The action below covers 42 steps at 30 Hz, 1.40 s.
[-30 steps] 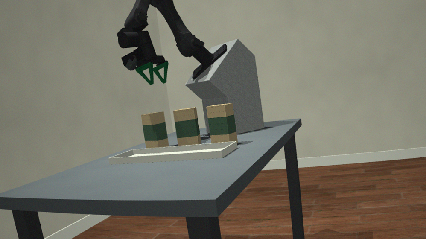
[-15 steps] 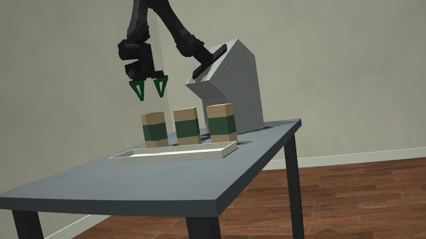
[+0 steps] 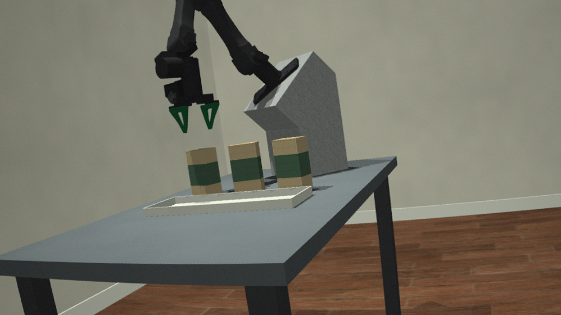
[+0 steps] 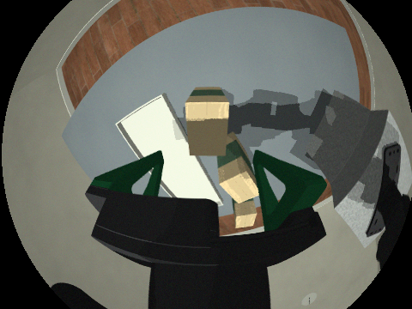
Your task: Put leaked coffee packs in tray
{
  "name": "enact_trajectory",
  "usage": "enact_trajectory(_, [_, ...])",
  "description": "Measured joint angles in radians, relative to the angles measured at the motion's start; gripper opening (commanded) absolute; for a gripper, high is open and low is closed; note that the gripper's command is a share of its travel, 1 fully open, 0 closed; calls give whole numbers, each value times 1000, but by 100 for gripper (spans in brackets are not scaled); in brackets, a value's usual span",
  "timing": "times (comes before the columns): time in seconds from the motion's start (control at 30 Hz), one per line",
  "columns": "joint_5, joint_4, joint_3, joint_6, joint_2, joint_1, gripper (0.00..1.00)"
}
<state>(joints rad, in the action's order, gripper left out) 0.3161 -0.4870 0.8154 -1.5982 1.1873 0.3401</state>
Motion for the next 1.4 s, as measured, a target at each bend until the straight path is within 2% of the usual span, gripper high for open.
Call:
enact_trajectory(0.63, [1,4,0,0,3,1,79])
enact_trajectory(0.77, [-6,37,-8,6,29,15,79])
enact_trajectory(1.03, [-27,135,-24,29,140,50,79])
enact_trajectory(1.4, [-31,172,-24,35,135,50,79])
